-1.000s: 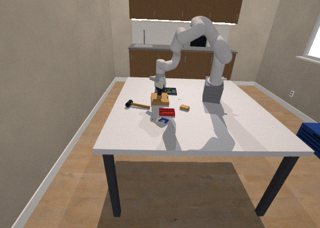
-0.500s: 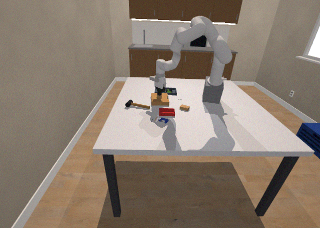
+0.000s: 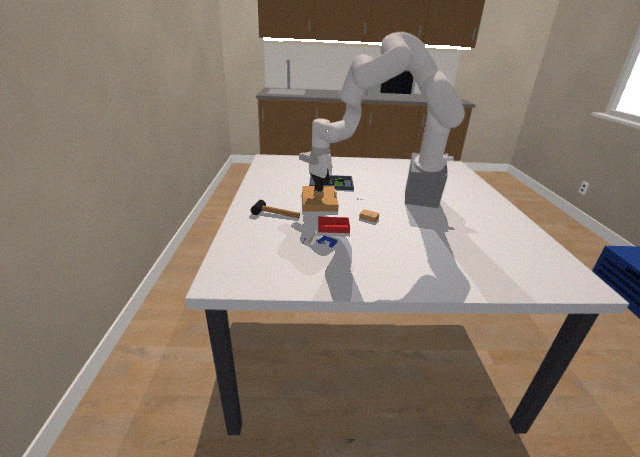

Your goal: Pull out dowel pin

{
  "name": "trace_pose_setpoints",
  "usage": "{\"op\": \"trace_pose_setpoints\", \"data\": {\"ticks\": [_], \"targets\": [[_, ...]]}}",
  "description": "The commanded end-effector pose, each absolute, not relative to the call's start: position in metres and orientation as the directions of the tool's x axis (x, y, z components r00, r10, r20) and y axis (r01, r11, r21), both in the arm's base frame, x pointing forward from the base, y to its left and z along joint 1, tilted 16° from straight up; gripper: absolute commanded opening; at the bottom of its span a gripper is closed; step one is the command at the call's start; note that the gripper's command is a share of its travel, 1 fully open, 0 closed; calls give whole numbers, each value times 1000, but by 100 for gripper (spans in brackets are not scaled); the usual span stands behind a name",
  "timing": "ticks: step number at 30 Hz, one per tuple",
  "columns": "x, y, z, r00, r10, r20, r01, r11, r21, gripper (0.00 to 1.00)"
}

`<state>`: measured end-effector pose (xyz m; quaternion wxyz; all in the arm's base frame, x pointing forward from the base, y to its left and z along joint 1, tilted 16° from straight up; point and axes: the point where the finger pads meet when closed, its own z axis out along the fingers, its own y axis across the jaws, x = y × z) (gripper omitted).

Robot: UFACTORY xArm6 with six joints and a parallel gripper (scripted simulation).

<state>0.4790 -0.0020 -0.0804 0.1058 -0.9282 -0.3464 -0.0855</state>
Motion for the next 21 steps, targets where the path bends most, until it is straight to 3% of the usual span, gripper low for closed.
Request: {"op": "trace_pose_setpoints", "data": {"ticks": [1, 21], "targets": [[481, -3, -78, 745, 624, 235, 661, -738, -134, 0], [481, -3, -75, 745, 624, 235, 661, -738, -134, 0]]}}
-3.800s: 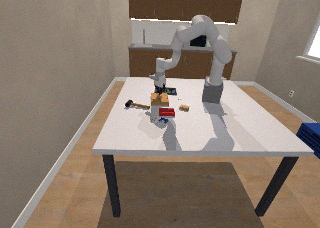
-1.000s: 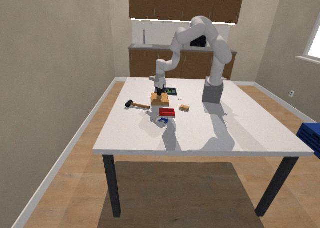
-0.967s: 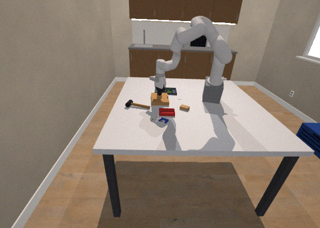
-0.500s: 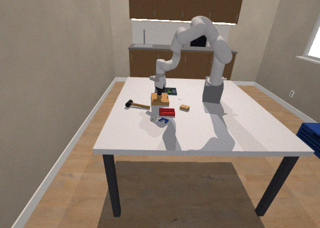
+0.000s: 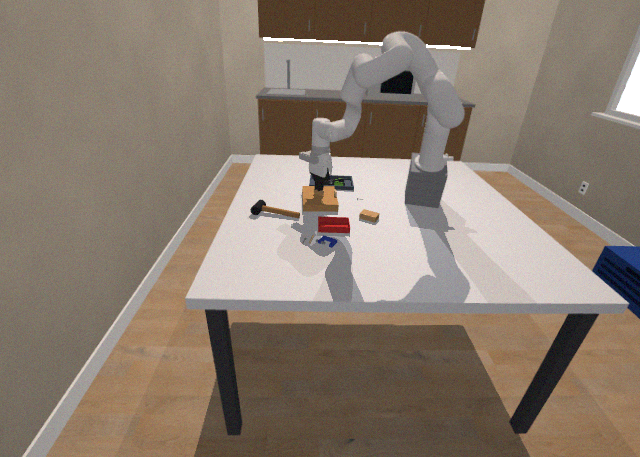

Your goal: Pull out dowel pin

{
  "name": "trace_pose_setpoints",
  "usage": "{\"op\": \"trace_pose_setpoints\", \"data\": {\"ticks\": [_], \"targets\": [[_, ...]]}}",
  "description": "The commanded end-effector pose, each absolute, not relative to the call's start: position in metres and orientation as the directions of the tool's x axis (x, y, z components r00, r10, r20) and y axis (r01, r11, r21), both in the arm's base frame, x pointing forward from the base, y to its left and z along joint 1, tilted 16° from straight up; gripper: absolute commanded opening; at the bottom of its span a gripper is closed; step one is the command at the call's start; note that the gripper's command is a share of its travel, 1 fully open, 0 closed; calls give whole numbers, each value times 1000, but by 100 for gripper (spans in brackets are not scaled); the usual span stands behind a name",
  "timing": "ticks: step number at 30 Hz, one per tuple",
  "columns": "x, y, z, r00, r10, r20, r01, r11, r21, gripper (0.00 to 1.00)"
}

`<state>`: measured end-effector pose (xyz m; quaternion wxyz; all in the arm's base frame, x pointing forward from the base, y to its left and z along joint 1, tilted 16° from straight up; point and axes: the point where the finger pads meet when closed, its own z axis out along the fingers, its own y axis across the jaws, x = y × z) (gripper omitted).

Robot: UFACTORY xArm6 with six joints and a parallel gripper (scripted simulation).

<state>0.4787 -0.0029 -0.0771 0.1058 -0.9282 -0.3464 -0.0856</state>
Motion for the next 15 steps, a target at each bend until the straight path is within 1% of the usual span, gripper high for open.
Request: {"op": "trace_pose_setpoints", "data": {"ticks": [1, 15], "targets": [[481, -3, -75, 745, 624, 235, 661, -738, -134, 0], [479, -3, -75, 754, 614, 233, 651, -747, -137, 0]]}}
